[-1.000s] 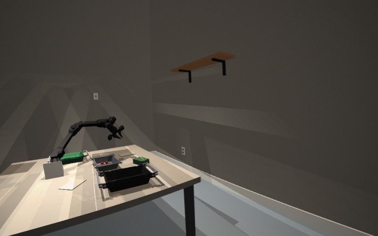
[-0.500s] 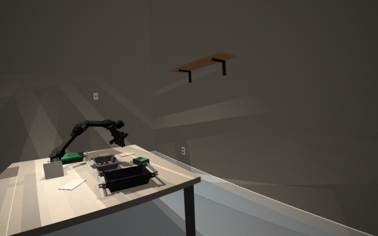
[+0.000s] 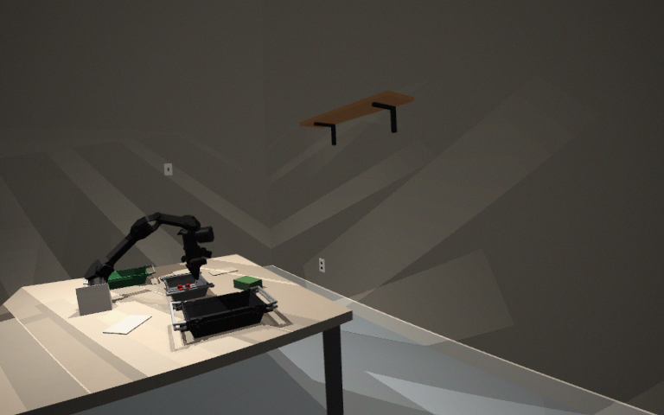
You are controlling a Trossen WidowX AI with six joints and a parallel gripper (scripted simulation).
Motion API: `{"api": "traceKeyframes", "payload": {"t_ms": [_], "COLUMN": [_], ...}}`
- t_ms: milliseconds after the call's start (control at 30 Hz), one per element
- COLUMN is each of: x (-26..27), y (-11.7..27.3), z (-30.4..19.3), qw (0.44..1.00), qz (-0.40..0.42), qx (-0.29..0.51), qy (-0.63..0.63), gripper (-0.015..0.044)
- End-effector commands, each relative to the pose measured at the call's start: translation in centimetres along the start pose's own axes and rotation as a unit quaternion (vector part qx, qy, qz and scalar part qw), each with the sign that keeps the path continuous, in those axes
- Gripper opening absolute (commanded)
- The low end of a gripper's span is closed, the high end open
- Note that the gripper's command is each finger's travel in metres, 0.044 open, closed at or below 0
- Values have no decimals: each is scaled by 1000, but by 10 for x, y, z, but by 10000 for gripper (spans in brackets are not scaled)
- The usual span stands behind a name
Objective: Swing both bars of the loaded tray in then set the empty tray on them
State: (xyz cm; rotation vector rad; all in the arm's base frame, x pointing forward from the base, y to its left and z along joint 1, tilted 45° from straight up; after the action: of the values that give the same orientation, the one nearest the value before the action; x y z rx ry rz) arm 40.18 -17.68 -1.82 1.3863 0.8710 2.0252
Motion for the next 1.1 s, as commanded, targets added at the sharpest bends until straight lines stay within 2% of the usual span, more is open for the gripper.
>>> {"api": "traceKeyframes", "payload": {"t_ms": [0, 233, 767, 933, 1067], "x": [-12, -12, -7, -6, 0], "y": [-1, -7, -61, -60, -44], "z": [-30, -31, -33, -33, -29], "qw": [998, 998, 998, 998, 998], "qz": [36, 37, 39, 39, 39], "qx": [21, 22, 21, 21, 21], "qy": [-46, -47, -47, -47, -47], "gripper": [88, 88, 88, 88, 88]}}
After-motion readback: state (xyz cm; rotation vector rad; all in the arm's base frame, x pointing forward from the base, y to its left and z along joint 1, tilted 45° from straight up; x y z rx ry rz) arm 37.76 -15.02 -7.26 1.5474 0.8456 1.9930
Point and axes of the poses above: the point midway between the two fingers, 35 mm back from their tips, its own y axis back along the fingers, its own x axis across the jaws, z = x × y, the point moved 5 cm from there along y, back along the fingers, and after that the axes turned 13 degrees about y, right-handed, at the moved point
